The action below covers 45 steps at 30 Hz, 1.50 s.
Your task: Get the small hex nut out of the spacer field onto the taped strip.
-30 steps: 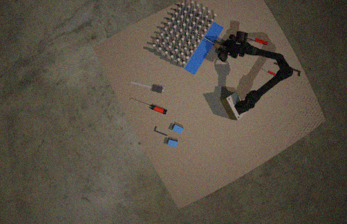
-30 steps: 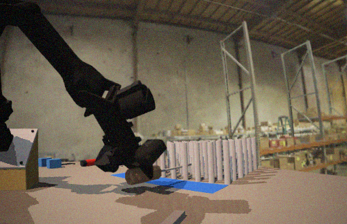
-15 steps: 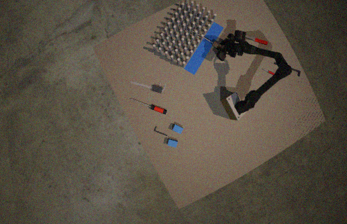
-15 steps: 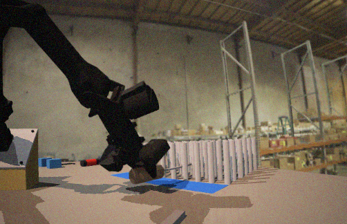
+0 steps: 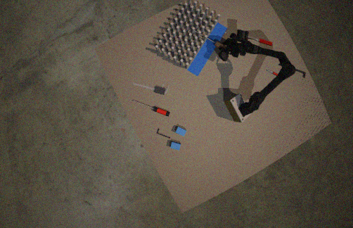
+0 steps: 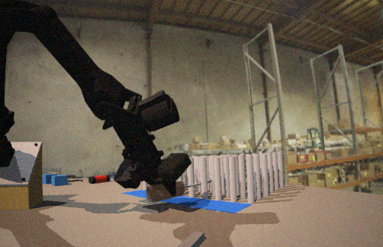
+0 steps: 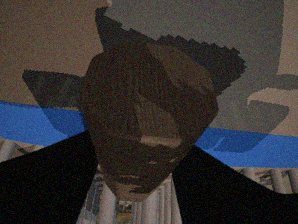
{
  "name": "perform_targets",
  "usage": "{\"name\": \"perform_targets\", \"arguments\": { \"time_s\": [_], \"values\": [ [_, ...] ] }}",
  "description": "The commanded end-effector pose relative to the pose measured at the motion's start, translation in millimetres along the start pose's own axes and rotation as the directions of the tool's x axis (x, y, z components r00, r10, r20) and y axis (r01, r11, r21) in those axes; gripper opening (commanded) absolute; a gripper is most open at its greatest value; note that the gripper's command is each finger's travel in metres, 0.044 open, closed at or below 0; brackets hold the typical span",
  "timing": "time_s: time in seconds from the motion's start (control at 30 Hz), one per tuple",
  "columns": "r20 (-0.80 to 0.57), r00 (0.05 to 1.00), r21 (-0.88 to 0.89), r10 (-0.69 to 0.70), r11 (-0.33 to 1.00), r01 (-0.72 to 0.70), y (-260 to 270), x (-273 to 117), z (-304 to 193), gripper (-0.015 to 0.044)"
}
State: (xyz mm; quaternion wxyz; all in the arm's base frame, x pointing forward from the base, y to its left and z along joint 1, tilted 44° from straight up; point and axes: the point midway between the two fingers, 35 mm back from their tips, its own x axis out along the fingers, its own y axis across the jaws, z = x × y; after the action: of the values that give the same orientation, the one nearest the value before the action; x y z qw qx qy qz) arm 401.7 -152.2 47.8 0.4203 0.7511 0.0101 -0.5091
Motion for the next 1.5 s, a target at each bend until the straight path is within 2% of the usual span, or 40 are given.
{"name": "perform_targets", "arguments": {
  "time_s": [0.0,0.87,1.47],
  "values": [
    [-0.002,1.000,0.005,0.006,1.000,-0.006,1.6,1.8,-4.1,0.0000],
    [-0.003,1.000,0.006,0.006,1.000,-0.006,0.9,12.1,-19.5,0.0000],
    [-0.003,1.000,0.000,0.002,1.000,-0.002,-1.3,26.2,-10.2,0.0000]
  ]
}}
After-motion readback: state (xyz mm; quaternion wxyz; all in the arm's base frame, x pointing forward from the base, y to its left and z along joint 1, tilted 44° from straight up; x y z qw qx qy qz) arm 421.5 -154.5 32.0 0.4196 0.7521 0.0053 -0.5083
